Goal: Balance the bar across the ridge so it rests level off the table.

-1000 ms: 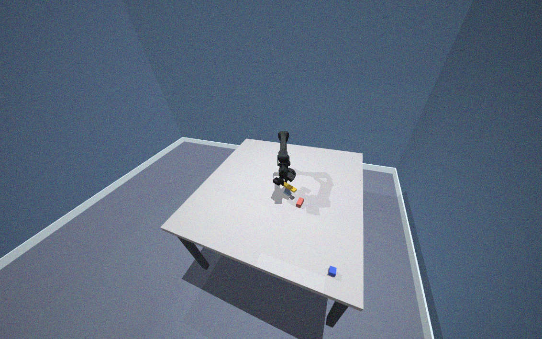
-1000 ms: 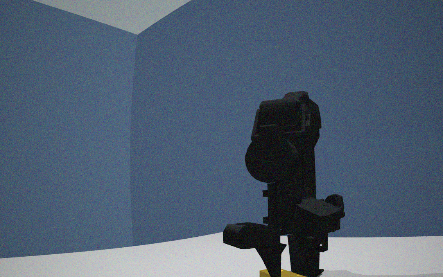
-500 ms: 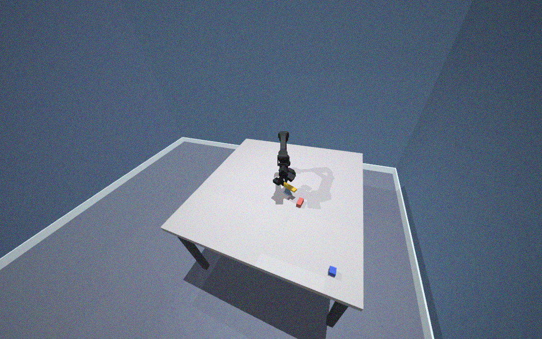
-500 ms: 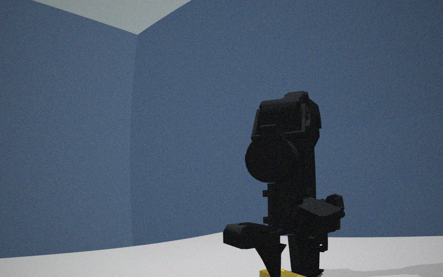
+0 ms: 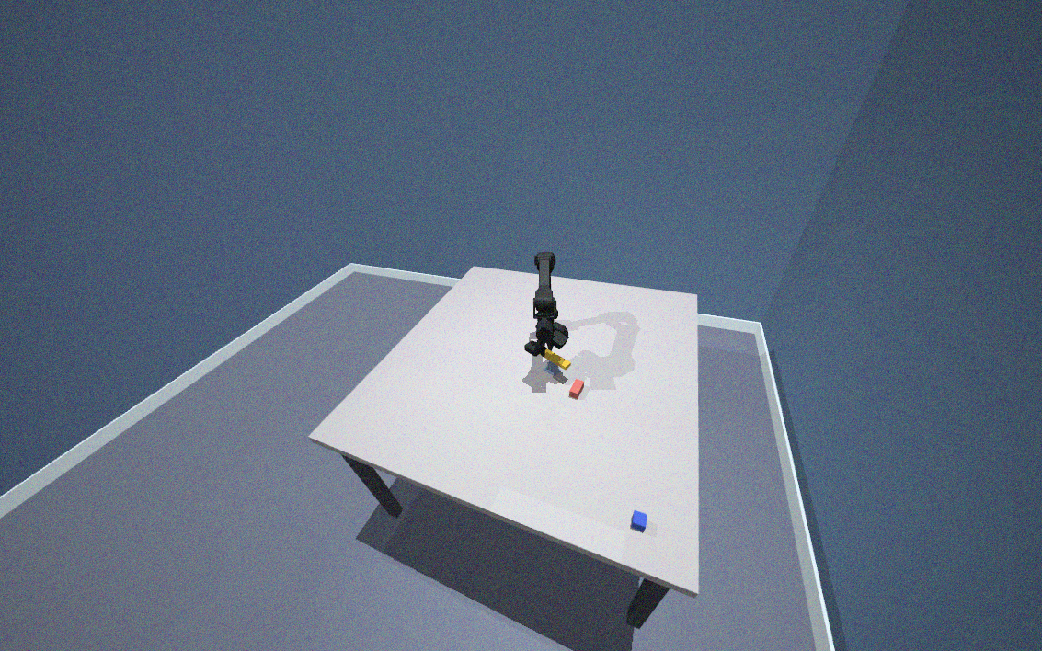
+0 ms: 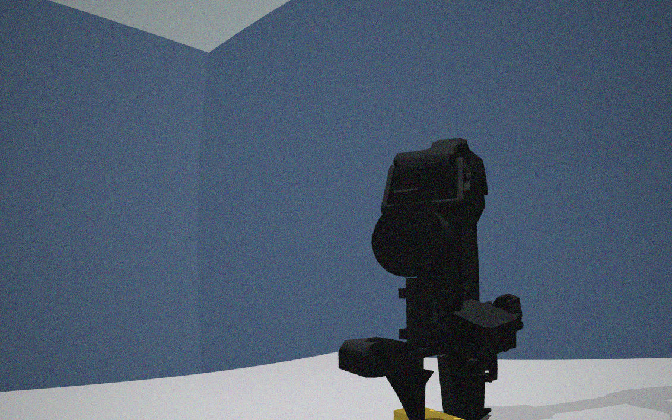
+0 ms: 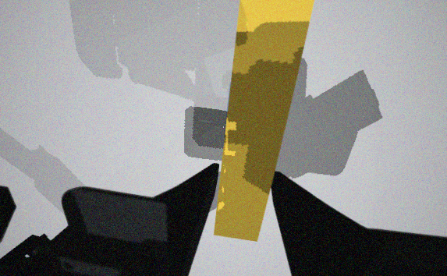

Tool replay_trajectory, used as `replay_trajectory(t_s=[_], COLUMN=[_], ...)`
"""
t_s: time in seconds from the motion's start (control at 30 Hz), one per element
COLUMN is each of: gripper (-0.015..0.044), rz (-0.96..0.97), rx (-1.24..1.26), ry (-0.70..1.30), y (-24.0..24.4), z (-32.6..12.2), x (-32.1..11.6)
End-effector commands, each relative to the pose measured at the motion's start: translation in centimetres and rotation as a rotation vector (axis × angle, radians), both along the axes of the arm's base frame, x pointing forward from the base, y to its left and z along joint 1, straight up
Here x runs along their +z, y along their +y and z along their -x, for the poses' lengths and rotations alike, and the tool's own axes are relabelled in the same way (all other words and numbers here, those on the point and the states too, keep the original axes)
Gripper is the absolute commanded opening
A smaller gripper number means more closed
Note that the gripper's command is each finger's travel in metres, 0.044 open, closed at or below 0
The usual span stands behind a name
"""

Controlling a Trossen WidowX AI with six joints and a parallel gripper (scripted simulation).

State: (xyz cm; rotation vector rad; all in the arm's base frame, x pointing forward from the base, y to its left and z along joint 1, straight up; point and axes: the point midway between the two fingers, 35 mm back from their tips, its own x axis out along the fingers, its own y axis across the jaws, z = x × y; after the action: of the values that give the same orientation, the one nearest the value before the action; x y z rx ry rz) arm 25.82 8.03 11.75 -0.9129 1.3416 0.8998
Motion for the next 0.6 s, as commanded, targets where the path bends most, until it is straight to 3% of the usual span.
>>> replay_trajectory(t_s=[0.0, 0.17, 0.47, 0.57], gripper=[0.0185, 0.0185, 0.0421, 0.044], rz=[0.0, 0.0, 0.0, 0.0], rx=[0.0, 0.0, 0.0, 0.0], ry=[0.0, 0.0, 0.0, 0.0], y=[0.0, 0.0, 0.0, 0.0], z=[0.0, 0.0, 0.0, 0.0], x=[0.0, 0.0, 0.0, 0.0])
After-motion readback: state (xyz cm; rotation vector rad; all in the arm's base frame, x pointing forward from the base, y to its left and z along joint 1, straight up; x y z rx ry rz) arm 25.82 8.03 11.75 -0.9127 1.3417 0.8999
